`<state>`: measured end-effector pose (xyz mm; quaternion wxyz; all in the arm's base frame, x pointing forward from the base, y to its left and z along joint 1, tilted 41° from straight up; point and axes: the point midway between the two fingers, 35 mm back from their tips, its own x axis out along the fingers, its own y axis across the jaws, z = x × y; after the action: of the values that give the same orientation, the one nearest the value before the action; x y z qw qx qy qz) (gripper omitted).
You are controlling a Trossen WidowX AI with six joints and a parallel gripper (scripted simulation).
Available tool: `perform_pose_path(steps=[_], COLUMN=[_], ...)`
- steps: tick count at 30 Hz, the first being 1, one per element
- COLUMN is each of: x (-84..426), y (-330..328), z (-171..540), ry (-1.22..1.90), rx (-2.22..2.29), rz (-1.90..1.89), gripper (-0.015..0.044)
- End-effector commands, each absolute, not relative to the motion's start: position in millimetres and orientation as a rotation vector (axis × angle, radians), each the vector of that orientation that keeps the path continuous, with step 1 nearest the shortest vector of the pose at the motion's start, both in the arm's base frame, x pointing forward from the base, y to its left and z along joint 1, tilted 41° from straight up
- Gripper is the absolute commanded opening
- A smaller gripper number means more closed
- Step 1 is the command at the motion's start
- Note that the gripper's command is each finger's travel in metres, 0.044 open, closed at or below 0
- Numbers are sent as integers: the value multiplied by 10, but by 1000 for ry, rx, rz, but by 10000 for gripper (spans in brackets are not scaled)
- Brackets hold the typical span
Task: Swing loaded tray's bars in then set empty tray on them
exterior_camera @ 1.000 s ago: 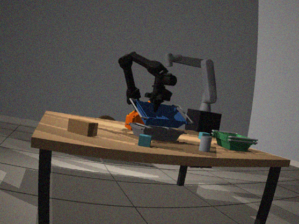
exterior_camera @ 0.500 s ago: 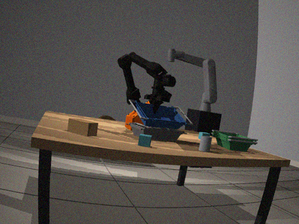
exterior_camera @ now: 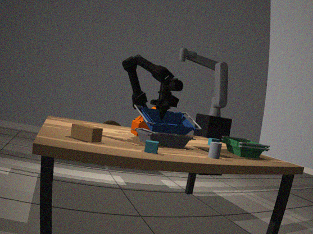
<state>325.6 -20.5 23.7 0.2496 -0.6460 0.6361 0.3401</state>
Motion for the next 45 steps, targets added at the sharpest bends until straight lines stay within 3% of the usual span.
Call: perform_pose_path(steps=[1,45], x=[3196,3123], y=[-243,-312], z=[198,122], ry=[1747,1748], rx=[-1752,-1752], rz=[940,940], gripper=[0,0])
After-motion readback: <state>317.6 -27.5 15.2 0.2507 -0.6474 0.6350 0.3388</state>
